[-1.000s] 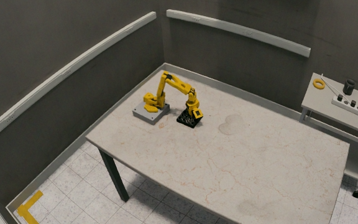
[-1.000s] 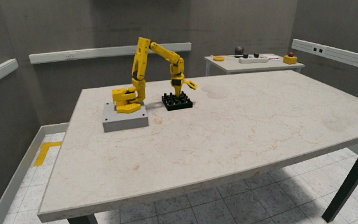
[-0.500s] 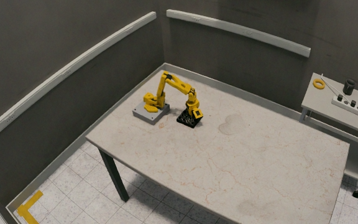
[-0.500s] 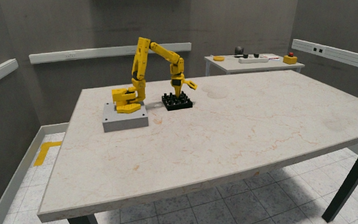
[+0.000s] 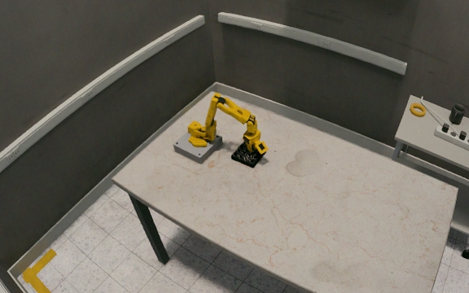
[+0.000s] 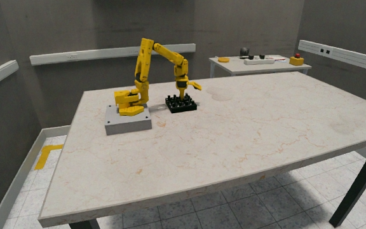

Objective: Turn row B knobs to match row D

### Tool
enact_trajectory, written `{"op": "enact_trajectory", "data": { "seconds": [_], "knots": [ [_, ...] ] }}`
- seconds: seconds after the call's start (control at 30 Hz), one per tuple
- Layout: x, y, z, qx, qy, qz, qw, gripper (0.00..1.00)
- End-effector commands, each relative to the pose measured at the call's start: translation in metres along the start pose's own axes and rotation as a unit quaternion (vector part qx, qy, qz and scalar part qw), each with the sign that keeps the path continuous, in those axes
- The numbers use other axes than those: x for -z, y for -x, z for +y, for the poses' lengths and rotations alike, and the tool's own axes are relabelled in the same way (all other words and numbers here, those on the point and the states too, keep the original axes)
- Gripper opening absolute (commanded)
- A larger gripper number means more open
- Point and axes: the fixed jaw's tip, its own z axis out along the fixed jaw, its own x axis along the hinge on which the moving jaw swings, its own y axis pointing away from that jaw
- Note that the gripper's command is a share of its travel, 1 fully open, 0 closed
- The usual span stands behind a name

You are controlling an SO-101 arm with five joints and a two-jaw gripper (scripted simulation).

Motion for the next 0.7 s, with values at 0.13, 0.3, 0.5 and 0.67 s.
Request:
{"op": "enact_trajectory", "data": {
  "seconds": [0.13,0.3,0.5,0.67],
  "knots": [
    [-0.0027,-0.0033,-0.0002,0.065,0.000,0.005,0.998,0.01],
    [-0.0027,-0.0038,-0.0003,0.109,0.000,0.005,0.994,0.01],
    [-0.0027,-0.0042,-0.0004,0.143,0.000,0.005,0.990,0.01],
    [-0.0027,-0.0047,-0.0005,0.186,0.000,0.005,0.982,0.01]
  ]
}}
